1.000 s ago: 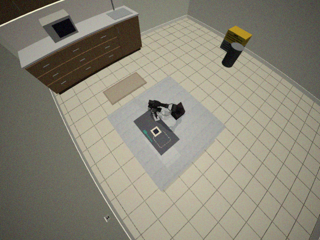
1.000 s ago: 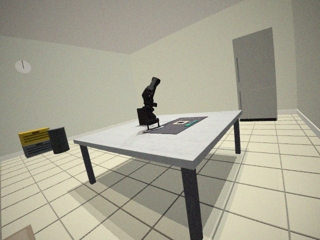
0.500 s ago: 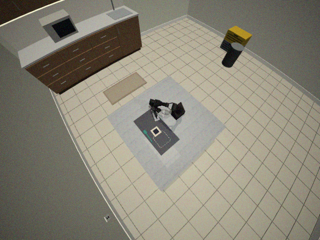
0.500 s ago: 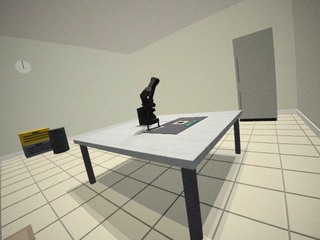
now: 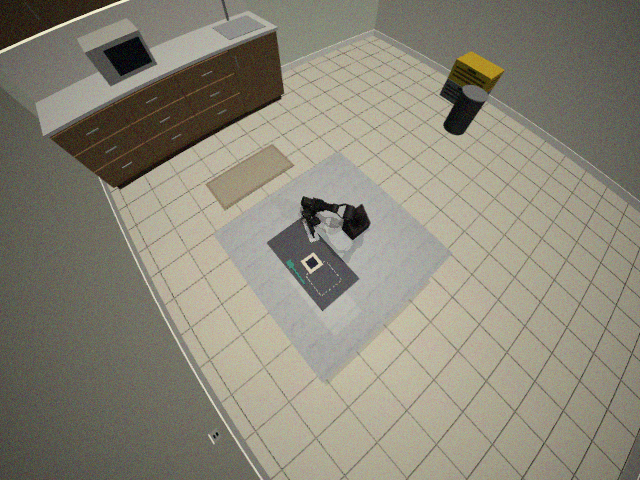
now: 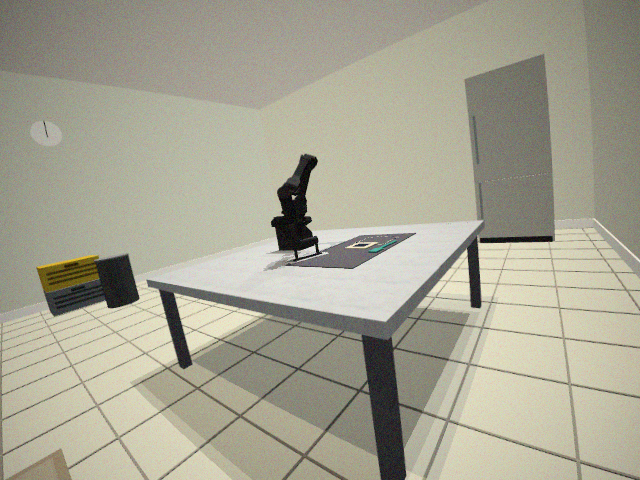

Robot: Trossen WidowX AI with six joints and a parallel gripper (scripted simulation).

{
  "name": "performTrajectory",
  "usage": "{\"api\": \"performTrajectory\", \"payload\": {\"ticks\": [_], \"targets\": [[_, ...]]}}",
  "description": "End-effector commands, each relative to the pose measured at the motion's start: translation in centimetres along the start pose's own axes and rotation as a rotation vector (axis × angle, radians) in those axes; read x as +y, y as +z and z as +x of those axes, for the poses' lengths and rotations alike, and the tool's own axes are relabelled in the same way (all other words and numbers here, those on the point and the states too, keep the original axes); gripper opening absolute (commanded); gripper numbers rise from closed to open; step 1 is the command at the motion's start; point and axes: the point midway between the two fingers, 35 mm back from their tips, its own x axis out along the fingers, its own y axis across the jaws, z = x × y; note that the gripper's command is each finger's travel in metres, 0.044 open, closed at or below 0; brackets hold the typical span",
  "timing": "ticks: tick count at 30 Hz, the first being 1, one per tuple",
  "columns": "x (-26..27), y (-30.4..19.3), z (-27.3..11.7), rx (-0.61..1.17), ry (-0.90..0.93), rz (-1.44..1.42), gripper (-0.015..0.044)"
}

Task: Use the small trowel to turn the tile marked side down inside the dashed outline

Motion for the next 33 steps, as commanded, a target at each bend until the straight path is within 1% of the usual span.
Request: {"api": "performTrajectory", "payload": {"ticks": [1, 13, 23, 29, 33], "targets": [[-0.1, -0.4, 0.2, -0.032, -0.006, 0.124, 0.03], [0.0, -1.1, 0.8, -0.154, -0.015, 0.501, 0.03], [1.0, -2.0, 1.3, -0.238, 0.022, 0.832, 0.03], [1.5, -2.3, 0.9, -0.305, 0.036, 1.007, 0.03], [1.8, -2.4, 0.8, -0.33, 0.053, 1.082, 0.03]]}}
